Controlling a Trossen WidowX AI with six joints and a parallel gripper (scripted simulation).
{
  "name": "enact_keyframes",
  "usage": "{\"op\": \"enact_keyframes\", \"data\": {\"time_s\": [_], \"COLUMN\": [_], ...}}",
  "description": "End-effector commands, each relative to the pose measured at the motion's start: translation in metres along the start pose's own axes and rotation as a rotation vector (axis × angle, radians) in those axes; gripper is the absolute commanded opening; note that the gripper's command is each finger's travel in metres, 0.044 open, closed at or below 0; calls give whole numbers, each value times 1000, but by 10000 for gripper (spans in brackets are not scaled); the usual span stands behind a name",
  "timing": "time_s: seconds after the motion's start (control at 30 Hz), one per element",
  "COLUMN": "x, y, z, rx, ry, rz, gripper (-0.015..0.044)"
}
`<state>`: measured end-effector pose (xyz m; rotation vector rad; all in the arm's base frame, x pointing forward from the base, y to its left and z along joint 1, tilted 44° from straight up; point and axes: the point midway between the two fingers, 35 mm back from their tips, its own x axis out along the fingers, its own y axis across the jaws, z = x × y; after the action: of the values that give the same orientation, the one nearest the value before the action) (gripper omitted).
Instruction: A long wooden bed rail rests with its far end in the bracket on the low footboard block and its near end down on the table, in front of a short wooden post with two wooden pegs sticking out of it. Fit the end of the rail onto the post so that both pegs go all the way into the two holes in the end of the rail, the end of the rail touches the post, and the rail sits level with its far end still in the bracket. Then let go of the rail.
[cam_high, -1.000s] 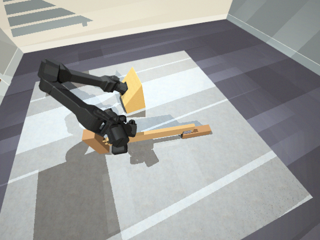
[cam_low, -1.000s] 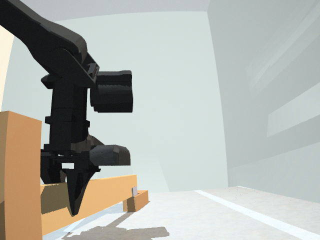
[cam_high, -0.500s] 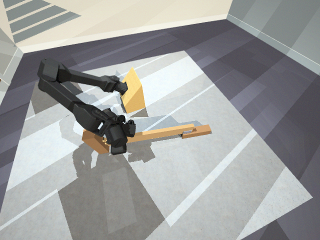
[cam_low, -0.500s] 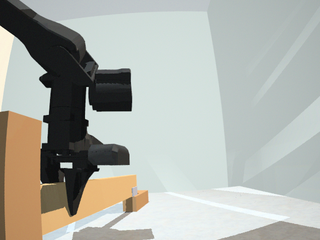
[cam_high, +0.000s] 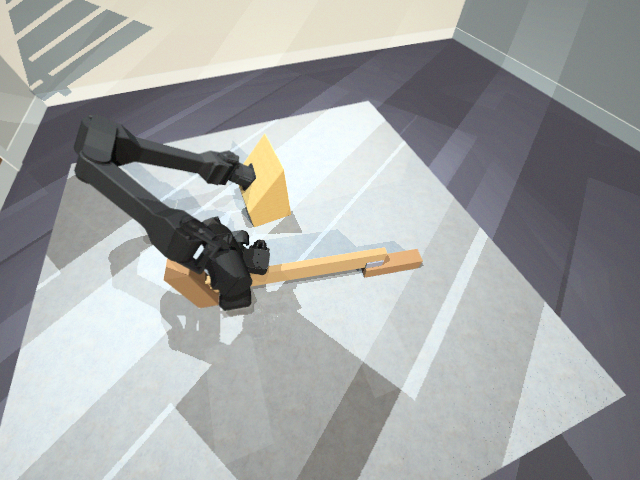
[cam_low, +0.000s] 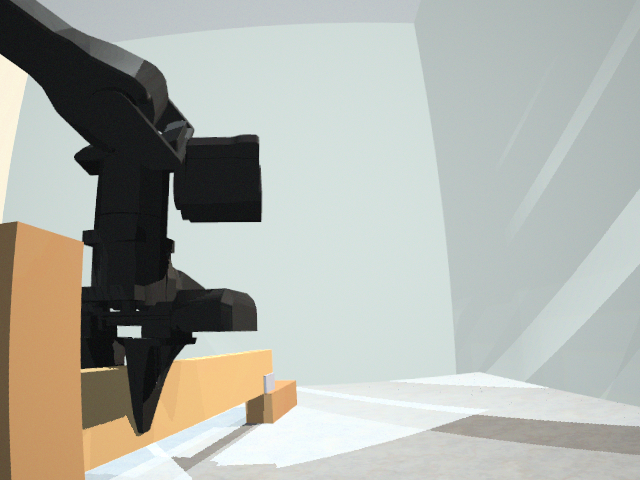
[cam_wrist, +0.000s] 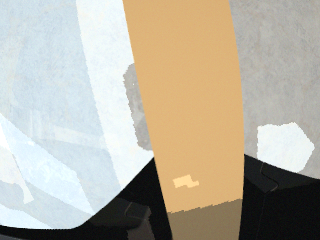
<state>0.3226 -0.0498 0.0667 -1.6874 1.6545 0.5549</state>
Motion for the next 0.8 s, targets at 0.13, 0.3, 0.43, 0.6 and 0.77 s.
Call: {"op": "enact_keyframes", "data": {"time_s": [0.13,0.3,0.43,0.6,0.77], "x": [1,0,0,0,0], "y": [0,0,0,0,0], "z": [-4,-5,-7,-8,-10], "rx": [-3,-3,-3,-3,-3], "ry": [4,5,5,5,5], "rz": [-1,-1,-1,-1,-1], "gripper": [0,0,0,0,0]}}
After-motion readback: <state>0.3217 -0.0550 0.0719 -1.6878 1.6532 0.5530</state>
